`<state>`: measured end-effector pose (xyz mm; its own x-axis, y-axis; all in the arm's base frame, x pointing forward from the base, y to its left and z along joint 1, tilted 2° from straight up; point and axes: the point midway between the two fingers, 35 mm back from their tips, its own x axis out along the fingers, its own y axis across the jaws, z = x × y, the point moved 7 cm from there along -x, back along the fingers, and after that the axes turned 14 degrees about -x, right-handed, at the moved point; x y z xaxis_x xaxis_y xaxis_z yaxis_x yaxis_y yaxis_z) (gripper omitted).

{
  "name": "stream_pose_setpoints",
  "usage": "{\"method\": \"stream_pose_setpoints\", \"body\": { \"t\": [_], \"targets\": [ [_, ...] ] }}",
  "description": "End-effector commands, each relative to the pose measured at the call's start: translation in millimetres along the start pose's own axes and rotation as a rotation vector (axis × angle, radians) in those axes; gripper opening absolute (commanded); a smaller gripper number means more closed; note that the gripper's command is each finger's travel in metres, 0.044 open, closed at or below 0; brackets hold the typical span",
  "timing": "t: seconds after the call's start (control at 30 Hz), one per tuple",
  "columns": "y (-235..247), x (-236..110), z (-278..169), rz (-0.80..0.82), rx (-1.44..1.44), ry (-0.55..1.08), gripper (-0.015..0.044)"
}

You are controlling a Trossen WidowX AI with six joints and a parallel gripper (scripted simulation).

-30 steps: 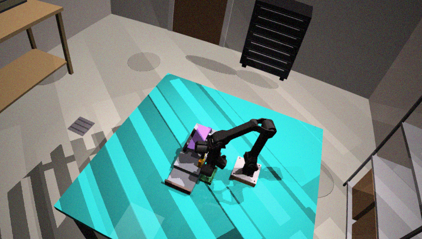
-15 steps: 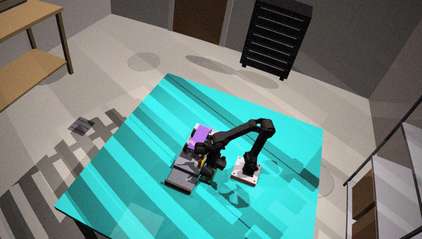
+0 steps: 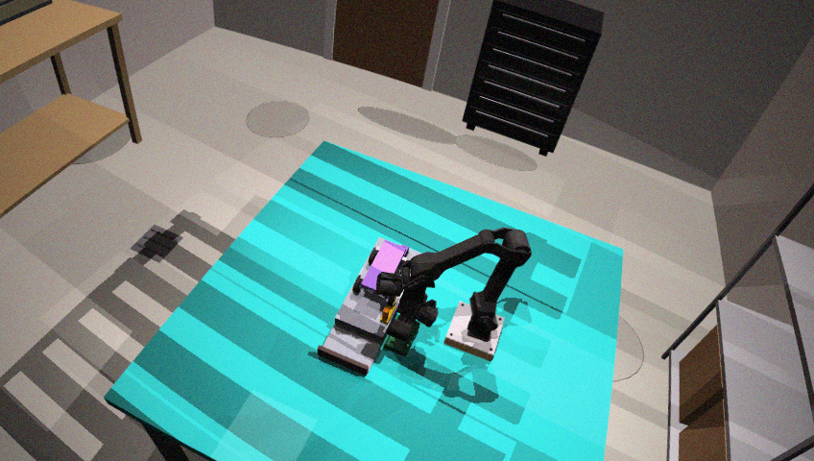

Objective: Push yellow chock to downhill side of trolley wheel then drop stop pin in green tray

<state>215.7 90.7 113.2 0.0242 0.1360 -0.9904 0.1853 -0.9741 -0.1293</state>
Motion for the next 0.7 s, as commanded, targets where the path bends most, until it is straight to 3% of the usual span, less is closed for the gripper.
{"method": "stream_pose_setpoints", "body": {
  "t": [0.0, 0.67],
  "targets": [
    [2.6, -0.1, 0.9, -0.007, -0.005, 0.008, 0.019],
    [19.3, 8.4, 5.8, -0.006, -0.005, 0.008, 0.019]
  ]
}}
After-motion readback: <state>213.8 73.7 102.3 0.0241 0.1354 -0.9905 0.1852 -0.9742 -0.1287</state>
